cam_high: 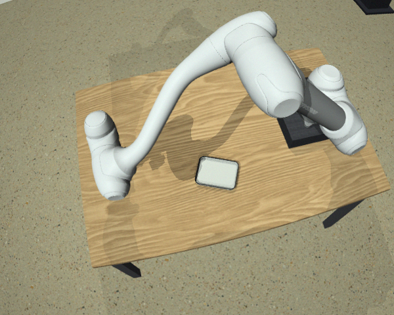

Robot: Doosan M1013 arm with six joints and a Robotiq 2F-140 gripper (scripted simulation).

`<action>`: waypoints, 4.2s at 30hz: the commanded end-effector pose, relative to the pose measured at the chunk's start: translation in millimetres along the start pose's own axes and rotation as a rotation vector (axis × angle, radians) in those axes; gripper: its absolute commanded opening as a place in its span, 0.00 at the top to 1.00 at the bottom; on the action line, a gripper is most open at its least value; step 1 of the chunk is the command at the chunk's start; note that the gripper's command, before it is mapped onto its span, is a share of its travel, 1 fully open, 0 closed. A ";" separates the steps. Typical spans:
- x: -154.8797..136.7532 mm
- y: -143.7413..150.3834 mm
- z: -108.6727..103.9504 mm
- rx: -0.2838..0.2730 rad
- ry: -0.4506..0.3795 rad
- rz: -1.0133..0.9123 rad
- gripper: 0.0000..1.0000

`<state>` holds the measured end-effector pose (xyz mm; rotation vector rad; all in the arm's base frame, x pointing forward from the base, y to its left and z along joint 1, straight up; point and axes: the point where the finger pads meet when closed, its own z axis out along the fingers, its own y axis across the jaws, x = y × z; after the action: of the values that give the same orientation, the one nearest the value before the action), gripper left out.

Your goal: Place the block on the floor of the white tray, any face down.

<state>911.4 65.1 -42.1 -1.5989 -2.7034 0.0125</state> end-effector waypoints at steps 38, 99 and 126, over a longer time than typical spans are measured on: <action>1.3 0.6 1.1 -0.002 0.003 -0.002 0.90; 11.0 -6.7 -57.8 -0.005 0.002 0.001 0.90; 267.3 -293.1 -56.1 -0.002 0.000 -0.001 0.90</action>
<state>529.4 155.7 13.1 -1.5945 -2.7006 0.0133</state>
